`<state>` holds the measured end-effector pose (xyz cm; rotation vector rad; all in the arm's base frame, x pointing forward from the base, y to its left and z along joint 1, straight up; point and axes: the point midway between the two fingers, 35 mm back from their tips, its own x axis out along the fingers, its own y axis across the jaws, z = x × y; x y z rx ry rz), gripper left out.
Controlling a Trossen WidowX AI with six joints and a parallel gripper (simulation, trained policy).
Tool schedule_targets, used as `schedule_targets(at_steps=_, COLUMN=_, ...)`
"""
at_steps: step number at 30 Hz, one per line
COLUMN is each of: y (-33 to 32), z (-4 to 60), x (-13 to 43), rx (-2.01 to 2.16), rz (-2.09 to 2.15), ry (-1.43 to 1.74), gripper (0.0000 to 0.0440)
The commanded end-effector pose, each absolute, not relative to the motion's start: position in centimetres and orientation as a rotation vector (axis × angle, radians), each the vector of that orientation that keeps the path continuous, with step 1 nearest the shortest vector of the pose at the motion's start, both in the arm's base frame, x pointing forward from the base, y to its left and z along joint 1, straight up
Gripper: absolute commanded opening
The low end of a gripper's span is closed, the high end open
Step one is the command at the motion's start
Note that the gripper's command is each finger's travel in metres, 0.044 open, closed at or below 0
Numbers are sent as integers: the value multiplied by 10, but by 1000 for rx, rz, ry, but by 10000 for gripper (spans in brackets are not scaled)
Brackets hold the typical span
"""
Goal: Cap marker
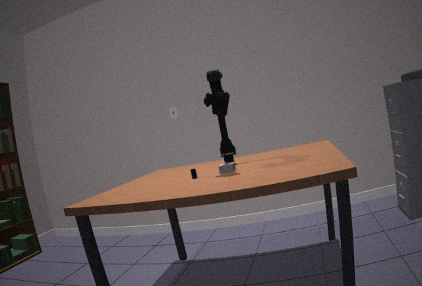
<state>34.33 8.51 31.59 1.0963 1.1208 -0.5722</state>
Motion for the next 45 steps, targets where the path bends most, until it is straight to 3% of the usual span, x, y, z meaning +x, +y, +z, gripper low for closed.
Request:
schedule_targets(at_steps=1, y=76, z=312, x=347, rx=1111, rz=-606, ry=1119, gripper=338)
schedule_targets(at_steps=45, y=-37, z=255, x=372, rx=1224, rz=-991, ry=1069, gripper=332)
